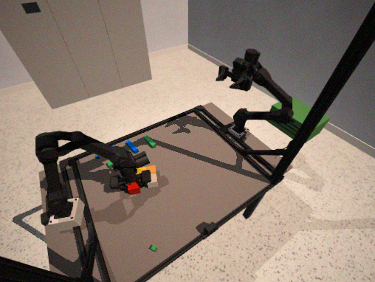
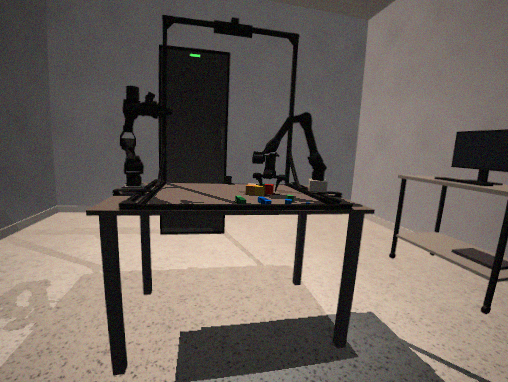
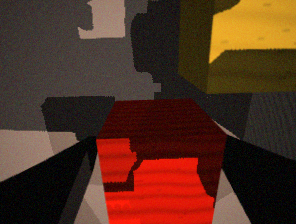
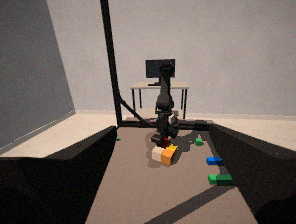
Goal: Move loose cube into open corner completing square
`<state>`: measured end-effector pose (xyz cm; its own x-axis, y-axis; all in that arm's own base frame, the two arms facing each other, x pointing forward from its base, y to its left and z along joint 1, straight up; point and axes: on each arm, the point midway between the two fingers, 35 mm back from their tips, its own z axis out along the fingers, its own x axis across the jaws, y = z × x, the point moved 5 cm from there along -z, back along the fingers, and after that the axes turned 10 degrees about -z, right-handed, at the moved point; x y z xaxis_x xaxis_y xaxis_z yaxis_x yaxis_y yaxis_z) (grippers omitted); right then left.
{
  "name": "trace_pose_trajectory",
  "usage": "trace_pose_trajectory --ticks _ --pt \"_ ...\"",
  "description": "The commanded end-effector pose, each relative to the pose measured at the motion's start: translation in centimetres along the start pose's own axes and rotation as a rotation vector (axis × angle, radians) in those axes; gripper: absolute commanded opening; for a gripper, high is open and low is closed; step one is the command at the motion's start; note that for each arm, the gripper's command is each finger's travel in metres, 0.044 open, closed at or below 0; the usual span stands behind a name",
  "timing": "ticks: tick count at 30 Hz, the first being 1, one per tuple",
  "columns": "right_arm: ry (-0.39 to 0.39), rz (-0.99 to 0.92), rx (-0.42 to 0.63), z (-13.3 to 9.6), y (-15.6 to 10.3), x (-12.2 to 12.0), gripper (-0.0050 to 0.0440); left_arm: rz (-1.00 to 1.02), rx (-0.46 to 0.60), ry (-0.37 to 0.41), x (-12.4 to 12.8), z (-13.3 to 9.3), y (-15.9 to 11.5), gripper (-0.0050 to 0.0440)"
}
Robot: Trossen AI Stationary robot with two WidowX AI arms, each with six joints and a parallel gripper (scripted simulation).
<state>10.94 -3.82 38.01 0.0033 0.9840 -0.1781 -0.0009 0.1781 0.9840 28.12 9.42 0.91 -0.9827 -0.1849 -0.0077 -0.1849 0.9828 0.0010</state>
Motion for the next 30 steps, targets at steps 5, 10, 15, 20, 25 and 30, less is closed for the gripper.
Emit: trace_pose_trajectory --ticks 5,10,15,20,25,30 --pt "0.003 0.005 0.0 0.0 0.0 0.1 0.04 -0.003 0.001 0.008 0.1 0.1 0.0 0.0374" --pt "0.003 0.005 0.0 0.0 0.0 0.1 0.04 -0.003 0.002 0.006 -0.1 -2.1 0.1 0.0374" --pt "0.003 0.005 0.0 0.0 0.0 0.1 0.04 -0.003 0.001 0.007 0.0 -6.8 0.0 0.0374" --pt "0.003 0.005 0.0 0.0 0.0 0.1 0.04 -0.003 0.001 0.008 0.1 -7.4 0.0 0.0374" --pt "0.003 0.005 0.0 0.0 0.0 0.1 0.04 -0.003 0.001 0.008 0.1 -7.4 0.0 0.0374" --pt "0.003 0.005 0.0 0.0 0.0 0.1 0.04 -0.003 0.001 0.008 0.1 -7.4 0.0 0.0302"
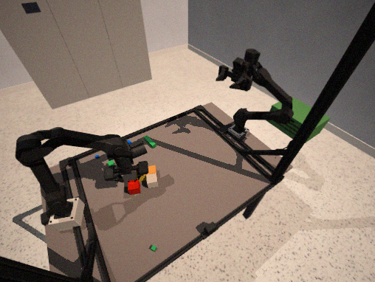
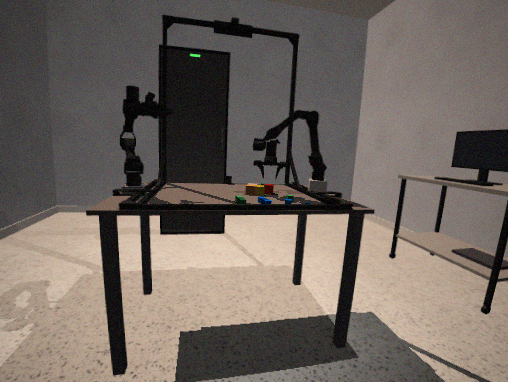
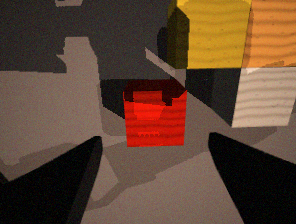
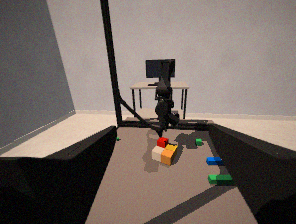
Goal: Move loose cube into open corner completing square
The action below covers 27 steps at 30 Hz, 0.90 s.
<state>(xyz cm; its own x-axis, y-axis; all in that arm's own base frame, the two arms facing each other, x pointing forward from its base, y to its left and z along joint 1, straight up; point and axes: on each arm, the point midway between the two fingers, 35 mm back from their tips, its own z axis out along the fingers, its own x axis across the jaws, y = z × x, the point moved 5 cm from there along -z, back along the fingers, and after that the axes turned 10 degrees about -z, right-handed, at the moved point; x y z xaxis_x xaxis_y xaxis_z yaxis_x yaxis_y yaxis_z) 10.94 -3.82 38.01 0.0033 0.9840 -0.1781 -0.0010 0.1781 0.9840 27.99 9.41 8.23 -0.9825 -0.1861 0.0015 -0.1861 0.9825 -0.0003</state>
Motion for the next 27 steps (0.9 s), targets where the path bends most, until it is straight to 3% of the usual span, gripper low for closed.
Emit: trace_pose_trajectory --ticks 1,10,12,15,22,27 --pt "0.003 0.005 0.0 0.0 0.0 0.1 0.04 -0.002 0.0 -0.001 0.0 -0.1 0.0 0.0278" --pt "0.003 0.005 0.0 0.0 0.0 0.1 0.04 -0.002 0.0 -0.001 0.0 -0.1 0.0 0.0062" --pt "0.003 0.005 0.0 0.0 0.0 0.1 0.04 -0.002 0.0 -0.001 0.0 -0.1 0.0 0.0062" --pt "0.003 0.005 0.0 0.0 0.0 0.1 0.04 -0.002 0.0 -0.001 0.0 -0.1 0.0 0.0" --pt "0.003 0.005 0.0 0.0 0.0 0.1 0.04 0.014 0.0 -0.001 0.0 -0.1 0.0 0.0" --pt "0.003 0.005 0.0 0.0 0.0 0.1 0.04 0.378 -0.001 -0.001 1.1 0.0 0.3 0.0"
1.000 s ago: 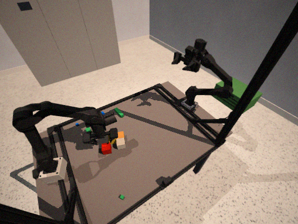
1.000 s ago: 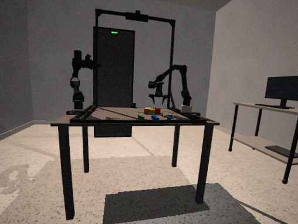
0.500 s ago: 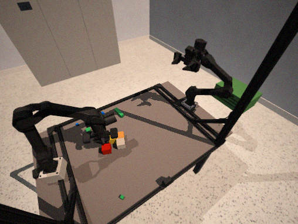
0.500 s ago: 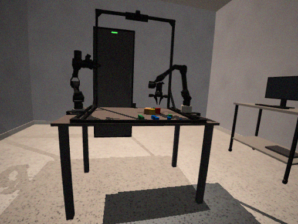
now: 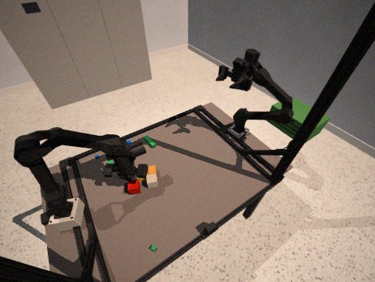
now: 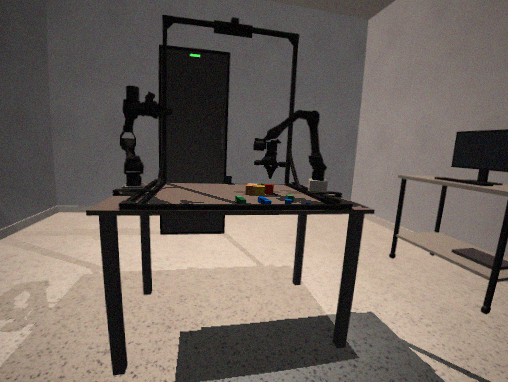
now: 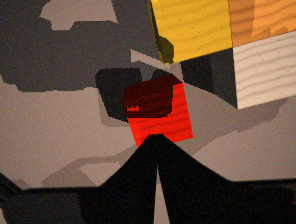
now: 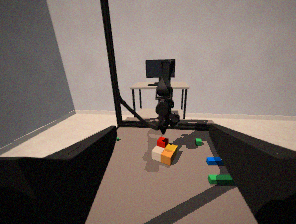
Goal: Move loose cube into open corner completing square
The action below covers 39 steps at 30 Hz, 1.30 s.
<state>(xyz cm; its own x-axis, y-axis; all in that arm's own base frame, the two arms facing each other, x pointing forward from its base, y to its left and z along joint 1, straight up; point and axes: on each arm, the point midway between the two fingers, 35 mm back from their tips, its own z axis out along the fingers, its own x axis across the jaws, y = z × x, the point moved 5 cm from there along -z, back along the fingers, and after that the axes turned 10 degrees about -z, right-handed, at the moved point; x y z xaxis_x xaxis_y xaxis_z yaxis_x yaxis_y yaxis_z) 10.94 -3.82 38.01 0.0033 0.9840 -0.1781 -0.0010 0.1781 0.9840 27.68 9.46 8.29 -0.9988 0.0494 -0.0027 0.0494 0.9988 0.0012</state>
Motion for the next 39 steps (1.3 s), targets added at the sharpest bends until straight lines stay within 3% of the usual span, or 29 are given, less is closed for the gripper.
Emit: trace_pose_trajectory --ticks 1,2,17,19,34,36,39 --pt "0.003 0.005 0.0 0.0 0.0 0.0 0.04 0.141 0.001 0.003 0.8 0.1 0.0 0.0" --pt "0.003 0.005 0.0 0.0 0.0 0.0 0.04 0.141 0.001 0.003 0.8 0.1 0.0 0.0" --pt "0.003 0.005 0.0 0.0 0.0 0.0 0.04 1.155 0.003 0.002 3.5 0.4 -0.1 0.0" --pt "0.003 0.005 0.0 0.0 0.0 0.0 0.04 1.155 0.003 0.002 3.5 0.4 -0.1 0.0" --pt "0.003 0.005 0.0 0.0 0.0 0.0 0.04 2.167 0.004 0.0 6.2 1.0 -0.4 0.0" --pt "0.003 0.005 0.0 0.0 0.0 0.0 0.04 2.167 0.004 0.0 6.2 1.0 -0.4 0.0" --pt "0.003 0.005 0.0 0.0 0.0 0.0 0.04 2.417 0.004 0.0 6.9 1.2 -0.5 0.0"
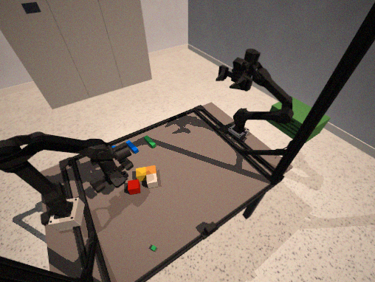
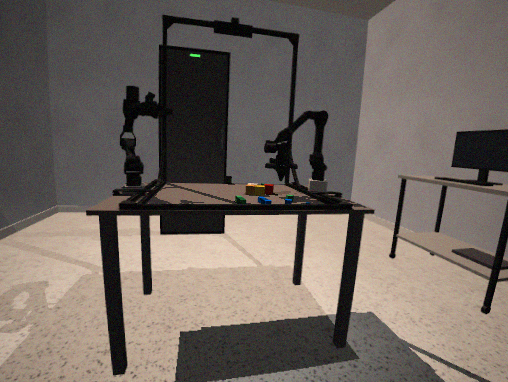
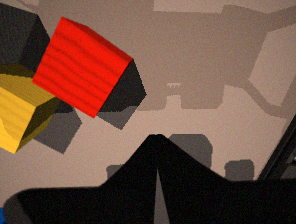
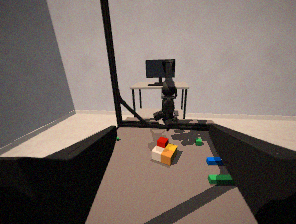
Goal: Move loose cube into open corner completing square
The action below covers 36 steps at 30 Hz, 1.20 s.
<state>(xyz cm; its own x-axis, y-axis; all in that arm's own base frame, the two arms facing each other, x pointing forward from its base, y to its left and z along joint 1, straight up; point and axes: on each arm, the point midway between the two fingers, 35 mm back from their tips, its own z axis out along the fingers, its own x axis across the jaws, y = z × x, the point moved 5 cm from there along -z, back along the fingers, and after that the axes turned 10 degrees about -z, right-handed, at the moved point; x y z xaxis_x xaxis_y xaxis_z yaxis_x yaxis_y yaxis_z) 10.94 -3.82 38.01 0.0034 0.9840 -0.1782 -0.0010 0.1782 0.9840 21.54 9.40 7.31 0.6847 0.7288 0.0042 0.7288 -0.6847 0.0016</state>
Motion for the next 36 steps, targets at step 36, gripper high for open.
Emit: trace_pose_trajectory --ticks 36 --pt "0.003 0.005 0.0 0.0 0.0 0.0 0.04 0.627 0.0 -0.005 -1.6 5.5 -1.3 0.0"
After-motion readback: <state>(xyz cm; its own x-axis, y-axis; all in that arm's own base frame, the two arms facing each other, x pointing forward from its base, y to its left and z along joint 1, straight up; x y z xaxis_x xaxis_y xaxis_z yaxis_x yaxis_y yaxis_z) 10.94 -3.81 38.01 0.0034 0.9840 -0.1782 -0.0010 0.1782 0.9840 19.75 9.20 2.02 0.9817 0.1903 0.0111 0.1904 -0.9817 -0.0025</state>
